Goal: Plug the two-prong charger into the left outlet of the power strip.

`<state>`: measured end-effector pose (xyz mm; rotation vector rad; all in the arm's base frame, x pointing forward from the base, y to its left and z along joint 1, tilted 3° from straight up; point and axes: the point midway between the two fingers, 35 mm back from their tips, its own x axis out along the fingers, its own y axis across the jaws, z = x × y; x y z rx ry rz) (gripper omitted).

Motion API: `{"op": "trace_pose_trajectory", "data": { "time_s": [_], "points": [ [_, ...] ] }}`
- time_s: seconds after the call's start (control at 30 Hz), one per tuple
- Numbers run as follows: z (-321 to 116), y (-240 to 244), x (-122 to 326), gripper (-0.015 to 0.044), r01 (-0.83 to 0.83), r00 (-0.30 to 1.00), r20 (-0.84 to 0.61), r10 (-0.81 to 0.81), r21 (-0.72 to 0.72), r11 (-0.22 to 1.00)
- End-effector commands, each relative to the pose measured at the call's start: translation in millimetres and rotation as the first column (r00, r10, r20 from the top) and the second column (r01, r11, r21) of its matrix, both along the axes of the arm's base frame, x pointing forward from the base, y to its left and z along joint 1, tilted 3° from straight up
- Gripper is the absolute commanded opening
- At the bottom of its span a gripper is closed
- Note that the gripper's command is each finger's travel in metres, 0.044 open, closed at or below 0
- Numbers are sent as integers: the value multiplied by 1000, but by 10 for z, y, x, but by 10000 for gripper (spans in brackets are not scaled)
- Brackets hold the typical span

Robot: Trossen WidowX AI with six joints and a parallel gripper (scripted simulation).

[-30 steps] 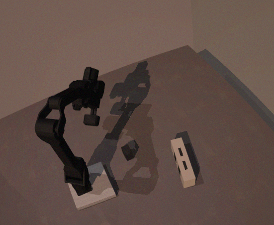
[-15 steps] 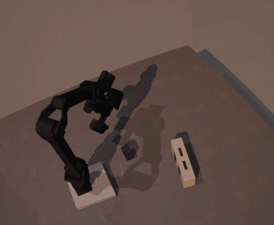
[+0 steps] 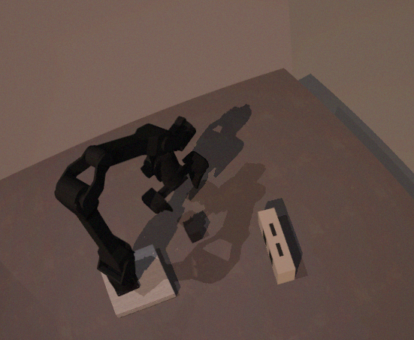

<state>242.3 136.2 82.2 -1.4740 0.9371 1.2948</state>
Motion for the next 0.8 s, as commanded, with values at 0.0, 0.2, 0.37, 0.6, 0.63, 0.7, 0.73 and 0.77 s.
{"op": "trace_pose_trajectory", "data": {
  "time_s": [0.0,0.2,0.37,0.6,0.63,0.7,0.73,0.77],
  "points": [
    [-7,-172,-9,440,82,996,-27,-83,-33,996],
    [-9,-447,-53,440,212,973,-69,-219,-86,973],
    [-4,-633,-102,440,299,946,-95,-311,-126,946],
    [-33,-657,-109,440,309,942,-98,-323,-131,942],
    [-46,-658,-110,440,309,942,-98,-323,-131,942],
    [-77,-660,-112,440,309,942,-98,-323,-131,942],
    [-94,-661,-113,440,309,942,-98,-323,-131,942],
    [-111,-662,-114,440,309,941,-98,-323,-131,942]
  ]
}}
